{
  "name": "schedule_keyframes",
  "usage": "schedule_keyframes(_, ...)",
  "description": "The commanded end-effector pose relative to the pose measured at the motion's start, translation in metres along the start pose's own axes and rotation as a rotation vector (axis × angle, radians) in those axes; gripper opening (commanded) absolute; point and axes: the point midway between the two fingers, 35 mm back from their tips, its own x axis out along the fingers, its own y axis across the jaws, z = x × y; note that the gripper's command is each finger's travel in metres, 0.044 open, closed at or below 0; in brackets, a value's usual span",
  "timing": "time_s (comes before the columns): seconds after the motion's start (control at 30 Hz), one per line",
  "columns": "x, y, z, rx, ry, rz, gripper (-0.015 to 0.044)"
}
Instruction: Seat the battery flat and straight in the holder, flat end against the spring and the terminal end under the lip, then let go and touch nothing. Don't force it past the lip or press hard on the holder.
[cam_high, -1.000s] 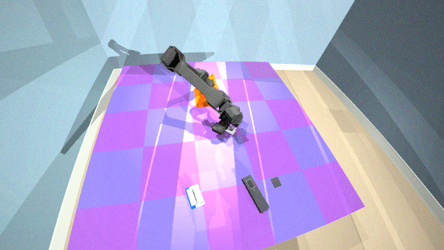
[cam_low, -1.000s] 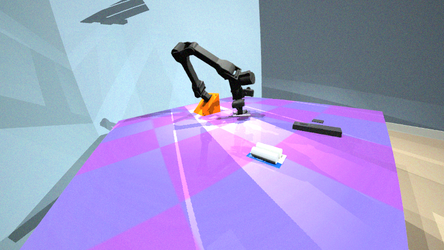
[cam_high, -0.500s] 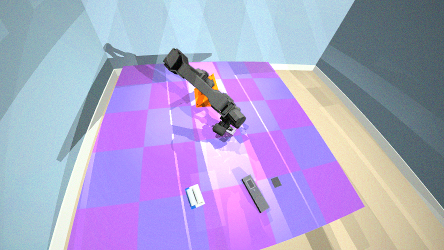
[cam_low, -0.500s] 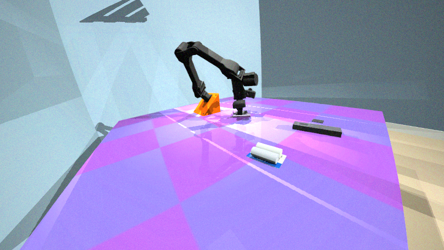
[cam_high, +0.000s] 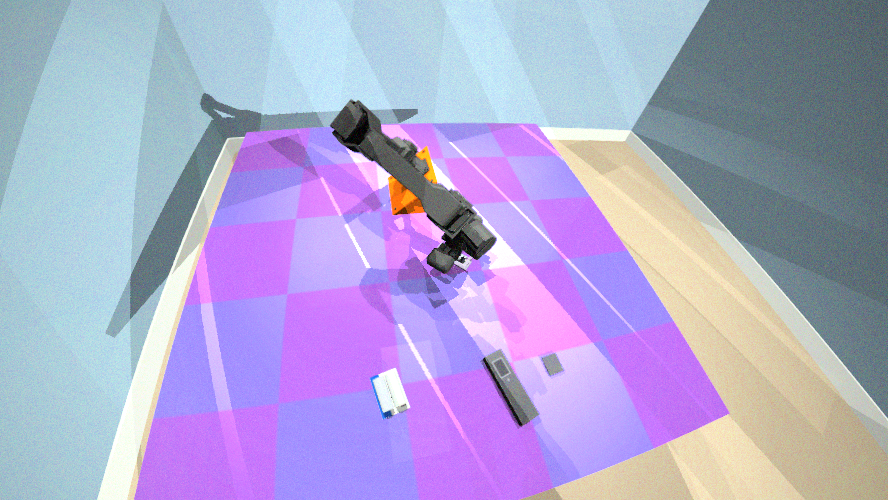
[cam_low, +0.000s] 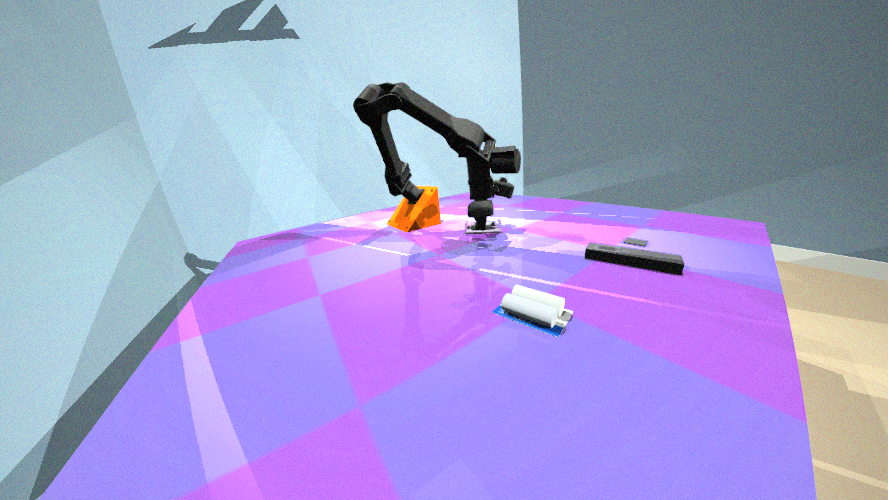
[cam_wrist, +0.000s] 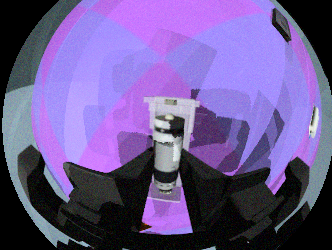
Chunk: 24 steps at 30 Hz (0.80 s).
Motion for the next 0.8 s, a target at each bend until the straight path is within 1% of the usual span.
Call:
schedule_keyframes(0.0, 0.0002, -0.0009, 0.0018, 0.004, 0.009, -0.004, 0.0078)
schedule_keyframes(0.77, 0.0001, -0.0016, 0.0106, 0.005, 0.013, 0.000, 0.0078)
